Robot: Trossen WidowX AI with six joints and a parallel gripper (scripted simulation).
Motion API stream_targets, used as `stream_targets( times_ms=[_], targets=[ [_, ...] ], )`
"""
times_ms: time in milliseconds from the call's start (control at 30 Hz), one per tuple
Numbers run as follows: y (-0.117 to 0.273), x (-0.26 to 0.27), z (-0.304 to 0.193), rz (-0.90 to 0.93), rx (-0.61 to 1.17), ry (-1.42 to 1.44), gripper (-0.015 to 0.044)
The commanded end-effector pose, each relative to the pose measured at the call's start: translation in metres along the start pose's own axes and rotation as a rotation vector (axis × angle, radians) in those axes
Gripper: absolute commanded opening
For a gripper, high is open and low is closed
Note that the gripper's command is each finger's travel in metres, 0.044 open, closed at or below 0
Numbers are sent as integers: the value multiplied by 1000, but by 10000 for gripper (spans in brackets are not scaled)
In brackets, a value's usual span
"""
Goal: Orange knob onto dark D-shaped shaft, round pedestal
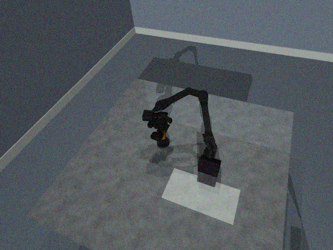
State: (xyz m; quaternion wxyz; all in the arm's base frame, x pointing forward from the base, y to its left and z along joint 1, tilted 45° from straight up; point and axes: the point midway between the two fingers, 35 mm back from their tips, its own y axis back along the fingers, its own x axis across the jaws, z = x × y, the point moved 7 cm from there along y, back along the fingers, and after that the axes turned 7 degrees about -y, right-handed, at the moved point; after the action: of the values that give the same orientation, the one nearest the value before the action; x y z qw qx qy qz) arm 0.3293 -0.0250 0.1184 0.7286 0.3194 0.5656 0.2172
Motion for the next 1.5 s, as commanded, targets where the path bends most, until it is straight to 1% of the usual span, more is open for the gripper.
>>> stream_targets(
  times_ms=[0, 133, 567, 1067, 1167, 1300, 1467],
  targets=[
    [4, -1, 2, 0, -9, 67, 0],
    [4, -1, 3, -1, -9, 191, 0],
    [-2, 1, 7, -1, -10, 191, 0],
    [3, 1, 6, -1, -10, 191, 0],
    [4, 1, 5, -1, -9, 244, 0],
    [4, 1, 2, -2, -9, 390, 0],
    [2, 1, 0, -2, -9, 401, 0]
  ],
)
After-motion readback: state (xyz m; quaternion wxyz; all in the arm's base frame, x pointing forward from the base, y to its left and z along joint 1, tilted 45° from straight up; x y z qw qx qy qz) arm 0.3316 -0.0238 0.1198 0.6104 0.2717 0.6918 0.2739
